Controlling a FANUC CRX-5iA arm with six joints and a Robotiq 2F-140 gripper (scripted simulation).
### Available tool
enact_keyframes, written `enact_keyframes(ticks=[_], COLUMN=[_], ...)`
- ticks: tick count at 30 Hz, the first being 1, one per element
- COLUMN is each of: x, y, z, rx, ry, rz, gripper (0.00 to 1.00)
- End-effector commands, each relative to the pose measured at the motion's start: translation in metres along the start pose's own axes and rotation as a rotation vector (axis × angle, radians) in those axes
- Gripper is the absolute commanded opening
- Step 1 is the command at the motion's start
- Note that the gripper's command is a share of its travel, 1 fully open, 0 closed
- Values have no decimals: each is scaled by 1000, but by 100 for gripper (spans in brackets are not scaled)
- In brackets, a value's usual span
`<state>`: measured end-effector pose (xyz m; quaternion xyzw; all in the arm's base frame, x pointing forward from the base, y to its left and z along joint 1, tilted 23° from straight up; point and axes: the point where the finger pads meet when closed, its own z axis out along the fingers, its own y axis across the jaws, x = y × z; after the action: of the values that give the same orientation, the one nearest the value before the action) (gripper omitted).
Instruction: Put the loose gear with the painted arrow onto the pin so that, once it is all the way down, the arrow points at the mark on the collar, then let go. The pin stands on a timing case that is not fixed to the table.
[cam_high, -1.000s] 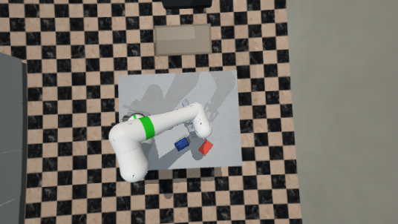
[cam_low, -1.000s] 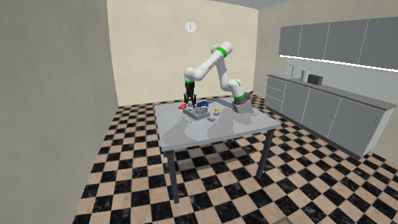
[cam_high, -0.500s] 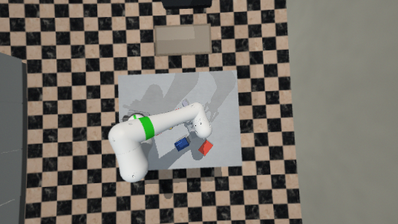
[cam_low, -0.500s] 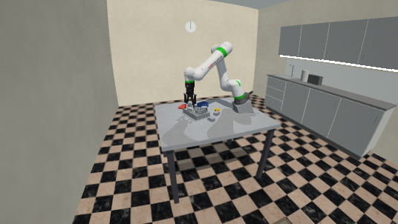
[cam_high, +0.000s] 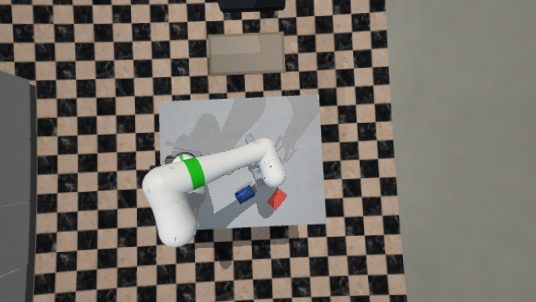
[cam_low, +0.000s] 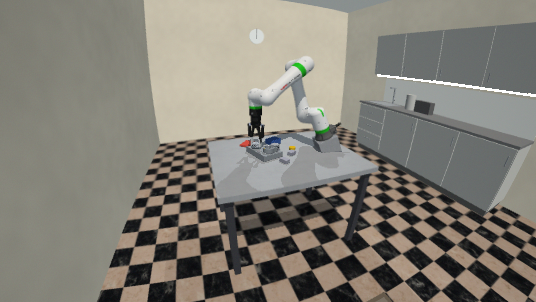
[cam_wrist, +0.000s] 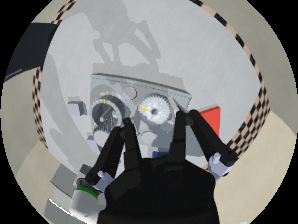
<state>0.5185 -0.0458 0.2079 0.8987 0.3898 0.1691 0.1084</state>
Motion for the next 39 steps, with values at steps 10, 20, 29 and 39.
enact_keyframes(ticks=[10,20,29,39], x=[0,0,0,0], y=[0,0,0,0], z=[-24,-45,-53,-55], rx=[0,0,0,0], ry=[0,0,0,0], rz=[0,0,0,0], gripper=[0,0,0,0])
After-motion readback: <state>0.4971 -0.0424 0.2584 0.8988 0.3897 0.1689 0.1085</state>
